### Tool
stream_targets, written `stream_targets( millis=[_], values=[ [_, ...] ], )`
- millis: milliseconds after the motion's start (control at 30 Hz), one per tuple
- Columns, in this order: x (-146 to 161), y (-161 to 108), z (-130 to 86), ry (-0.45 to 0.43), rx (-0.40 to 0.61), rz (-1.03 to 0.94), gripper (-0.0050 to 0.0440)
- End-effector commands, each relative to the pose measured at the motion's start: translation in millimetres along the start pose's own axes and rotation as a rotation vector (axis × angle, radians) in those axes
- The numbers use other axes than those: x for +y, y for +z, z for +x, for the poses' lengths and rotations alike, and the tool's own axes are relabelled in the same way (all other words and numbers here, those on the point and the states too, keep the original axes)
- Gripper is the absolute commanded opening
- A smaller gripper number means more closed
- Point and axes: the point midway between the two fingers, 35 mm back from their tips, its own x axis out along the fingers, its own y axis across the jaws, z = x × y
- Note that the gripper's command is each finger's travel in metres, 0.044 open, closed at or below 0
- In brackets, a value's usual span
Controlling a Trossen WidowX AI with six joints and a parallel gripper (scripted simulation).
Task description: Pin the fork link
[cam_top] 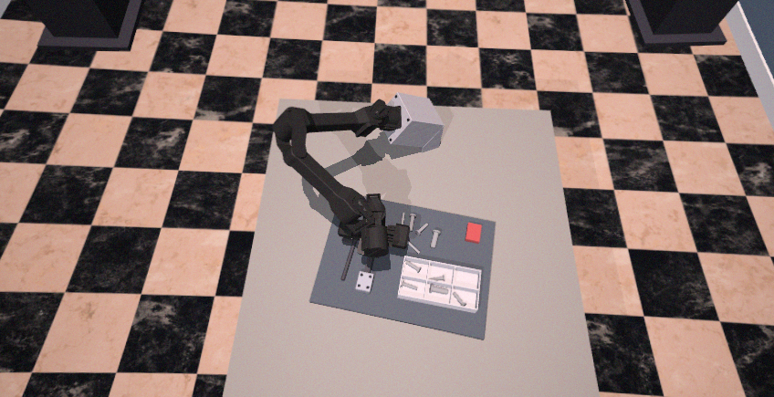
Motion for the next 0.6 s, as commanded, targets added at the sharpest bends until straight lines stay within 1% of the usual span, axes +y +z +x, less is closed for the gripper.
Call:
stream_targets(
  millis=[0,400,567],
  values=[
    [-4.0,7.1,-10.1,0.005,-0.020,0.027,0.0250],
    [-3.5,6.7,-24.1,0.005,-0.019,0.026,0.0250],
    [-3.0,6.4,-26.5,0.006,-0.018,0.024,0.0250]
  ],
)
